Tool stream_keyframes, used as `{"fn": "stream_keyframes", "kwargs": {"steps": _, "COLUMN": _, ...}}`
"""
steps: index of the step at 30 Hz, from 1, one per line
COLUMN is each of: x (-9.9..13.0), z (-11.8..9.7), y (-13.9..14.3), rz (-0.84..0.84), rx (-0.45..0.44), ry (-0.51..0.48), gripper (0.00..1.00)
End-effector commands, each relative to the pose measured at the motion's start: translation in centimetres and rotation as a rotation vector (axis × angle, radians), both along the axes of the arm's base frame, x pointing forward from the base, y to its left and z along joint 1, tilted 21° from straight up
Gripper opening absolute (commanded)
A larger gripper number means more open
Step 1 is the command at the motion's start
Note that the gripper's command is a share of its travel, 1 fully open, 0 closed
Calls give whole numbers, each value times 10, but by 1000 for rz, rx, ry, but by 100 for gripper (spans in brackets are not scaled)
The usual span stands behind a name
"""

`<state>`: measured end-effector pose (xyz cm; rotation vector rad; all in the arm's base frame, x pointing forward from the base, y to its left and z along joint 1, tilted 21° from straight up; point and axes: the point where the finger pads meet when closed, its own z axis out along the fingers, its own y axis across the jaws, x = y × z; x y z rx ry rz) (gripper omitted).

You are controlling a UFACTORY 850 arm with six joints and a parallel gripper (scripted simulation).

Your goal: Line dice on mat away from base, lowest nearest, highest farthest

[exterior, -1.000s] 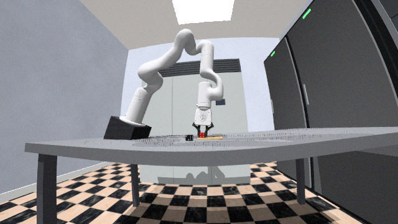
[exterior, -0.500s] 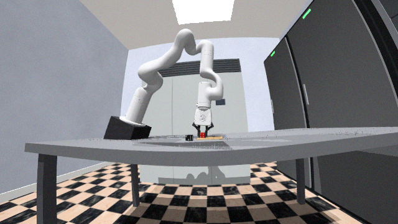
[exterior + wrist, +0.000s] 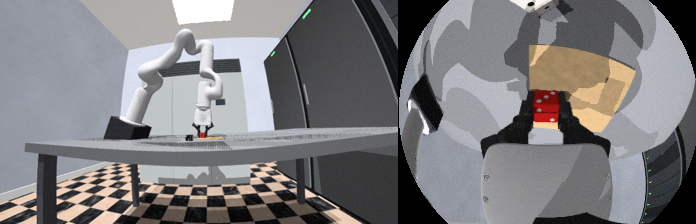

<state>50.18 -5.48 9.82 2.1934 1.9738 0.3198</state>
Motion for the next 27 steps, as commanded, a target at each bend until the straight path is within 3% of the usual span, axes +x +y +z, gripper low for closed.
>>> {"fn": "stream_keyframes", "kwargs": {"steps": 1, "x": 1, "z": 0, "y": 0, "rz": -8, "rx": -28, "ry": -95, "gripper": 27}}
{"fn": "stream_keyframes", "kwargs": {"steps": 18, "x": 1, "z": 0, "y": 0, "rz": -8, "rx": -28, "ry": -95, "gripper": 47}}
{"fn": "stream_keyframes", "kwargs": {"steps": 27, "x": 0, "z": 0, "y": 0, "rz": -8, "rx": -28, "ry": -95, "gripper": 47}}
